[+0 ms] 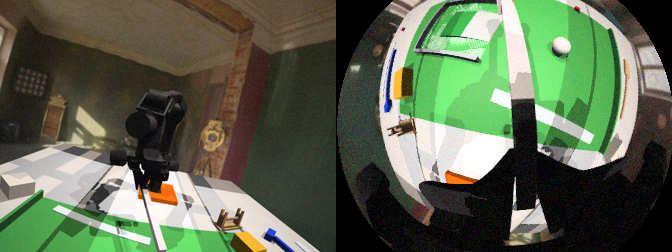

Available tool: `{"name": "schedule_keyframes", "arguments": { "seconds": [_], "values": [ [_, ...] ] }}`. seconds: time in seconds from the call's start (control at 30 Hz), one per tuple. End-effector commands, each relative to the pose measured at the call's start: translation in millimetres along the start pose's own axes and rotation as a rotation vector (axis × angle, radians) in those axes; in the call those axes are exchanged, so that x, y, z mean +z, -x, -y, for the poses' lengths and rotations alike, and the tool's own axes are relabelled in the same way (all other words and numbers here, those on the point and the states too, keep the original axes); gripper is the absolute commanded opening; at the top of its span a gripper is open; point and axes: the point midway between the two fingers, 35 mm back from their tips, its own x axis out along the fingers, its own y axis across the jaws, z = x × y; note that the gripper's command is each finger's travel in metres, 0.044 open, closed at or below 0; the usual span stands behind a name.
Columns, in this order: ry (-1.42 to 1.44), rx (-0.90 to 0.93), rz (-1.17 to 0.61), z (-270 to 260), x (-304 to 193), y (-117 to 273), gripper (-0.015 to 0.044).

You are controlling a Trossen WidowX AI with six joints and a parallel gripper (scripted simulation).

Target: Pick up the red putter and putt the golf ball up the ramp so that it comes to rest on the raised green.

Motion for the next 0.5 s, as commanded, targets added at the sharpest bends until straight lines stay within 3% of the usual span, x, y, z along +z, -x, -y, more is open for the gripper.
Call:
{"name": "schedule_keyframes", "arguments": {
  "seconds": [0.0, 0.47],
  "values": [
    [-0.132, -0.022, 0.004, 19, -8, 7, 0.0],
    [-0.468, -0.058, -0.017, 63, -42, 15, 0.0]
  ]
}}
